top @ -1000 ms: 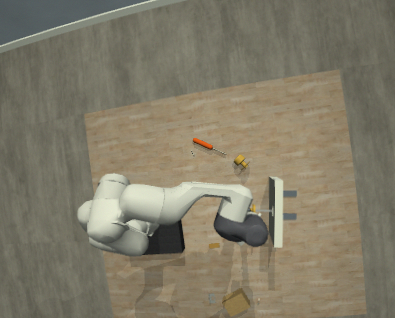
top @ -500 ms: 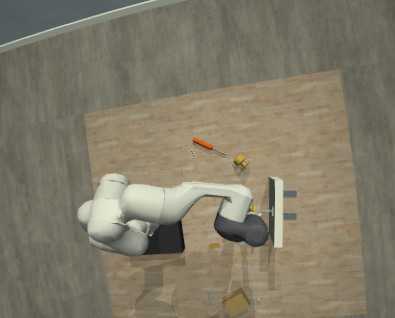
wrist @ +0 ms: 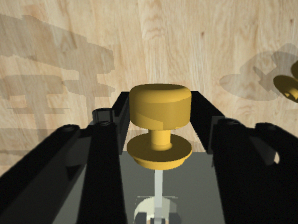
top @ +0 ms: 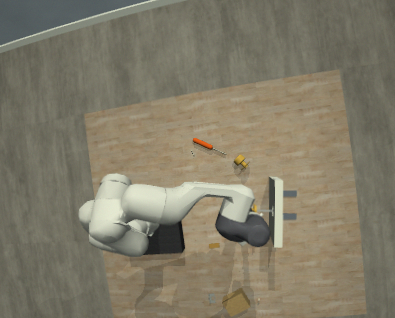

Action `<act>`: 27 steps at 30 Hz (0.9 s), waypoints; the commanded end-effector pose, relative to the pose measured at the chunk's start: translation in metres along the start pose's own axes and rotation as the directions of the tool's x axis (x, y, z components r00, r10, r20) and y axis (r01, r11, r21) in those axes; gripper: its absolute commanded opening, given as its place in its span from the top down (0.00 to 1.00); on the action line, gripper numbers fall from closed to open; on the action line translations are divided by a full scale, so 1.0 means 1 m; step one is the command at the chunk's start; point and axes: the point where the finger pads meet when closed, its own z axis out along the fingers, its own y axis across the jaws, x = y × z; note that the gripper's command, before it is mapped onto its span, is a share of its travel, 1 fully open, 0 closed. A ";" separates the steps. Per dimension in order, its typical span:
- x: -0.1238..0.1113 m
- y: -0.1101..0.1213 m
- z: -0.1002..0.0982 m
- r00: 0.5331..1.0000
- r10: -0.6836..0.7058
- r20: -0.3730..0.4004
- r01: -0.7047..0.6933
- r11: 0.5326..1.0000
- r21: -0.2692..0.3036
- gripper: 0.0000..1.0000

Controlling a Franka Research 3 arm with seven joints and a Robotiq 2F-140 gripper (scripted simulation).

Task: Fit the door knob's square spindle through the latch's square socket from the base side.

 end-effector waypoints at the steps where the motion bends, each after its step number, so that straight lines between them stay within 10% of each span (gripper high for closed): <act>1: -0.002 0.000 -0.001 1.000 0.003 0.002 -0.003 1.000 0.000 0.58; 27: -0.007 0.000 -0.002 1.000 0.003 0.002 -0.003 1.000 0.000 0.58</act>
